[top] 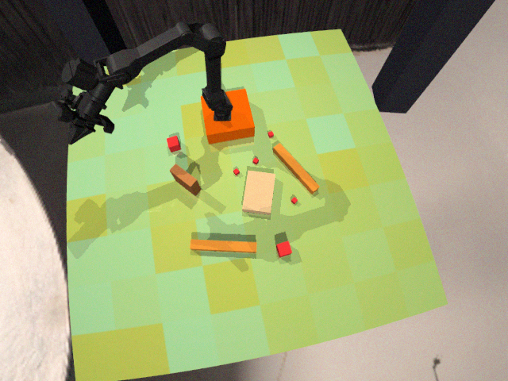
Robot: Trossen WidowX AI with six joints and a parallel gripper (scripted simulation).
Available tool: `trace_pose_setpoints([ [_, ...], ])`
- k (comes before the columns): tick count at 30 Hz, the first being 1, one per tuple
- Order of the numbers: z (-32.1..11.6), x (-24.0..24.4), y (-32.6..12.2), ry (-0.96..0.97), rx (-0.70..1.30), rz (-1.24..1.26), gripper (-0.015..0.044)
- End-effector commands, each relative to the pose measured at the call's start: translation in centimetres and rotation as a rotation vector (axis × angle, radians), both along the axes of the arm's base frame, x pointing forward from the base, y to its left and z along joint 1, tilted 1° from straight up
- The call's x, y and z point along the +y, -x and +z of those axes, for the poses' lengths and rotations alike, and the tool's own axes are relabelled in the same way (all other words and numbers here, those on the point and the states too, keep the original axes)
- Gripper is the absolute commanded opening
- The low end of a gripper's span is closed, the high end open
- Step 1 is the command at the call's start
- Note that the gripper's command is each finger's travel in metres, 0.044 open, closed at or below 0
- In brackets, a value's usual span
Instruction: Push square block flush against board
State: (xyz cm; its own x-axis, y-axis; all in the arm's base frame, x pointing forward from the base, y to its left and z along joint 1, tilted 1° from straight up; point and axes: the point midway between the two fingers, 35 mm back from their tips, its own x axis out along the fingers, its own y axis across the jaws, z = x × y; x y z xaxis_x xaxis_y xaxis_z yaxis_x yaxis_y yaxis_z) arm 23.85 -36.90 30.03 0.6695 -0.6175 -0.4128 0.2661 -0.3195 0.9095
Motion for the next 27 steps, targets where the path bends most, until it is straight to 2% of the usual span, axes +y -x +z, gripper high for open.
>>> trace_pose_setpoints([
  [1,-1.7,0.8,-1.1,-0.003,0.087,0.052,0.0000],
  [27,-11.1,8.6,-6.3,0.029,0.617,0.515,0.0000],
])
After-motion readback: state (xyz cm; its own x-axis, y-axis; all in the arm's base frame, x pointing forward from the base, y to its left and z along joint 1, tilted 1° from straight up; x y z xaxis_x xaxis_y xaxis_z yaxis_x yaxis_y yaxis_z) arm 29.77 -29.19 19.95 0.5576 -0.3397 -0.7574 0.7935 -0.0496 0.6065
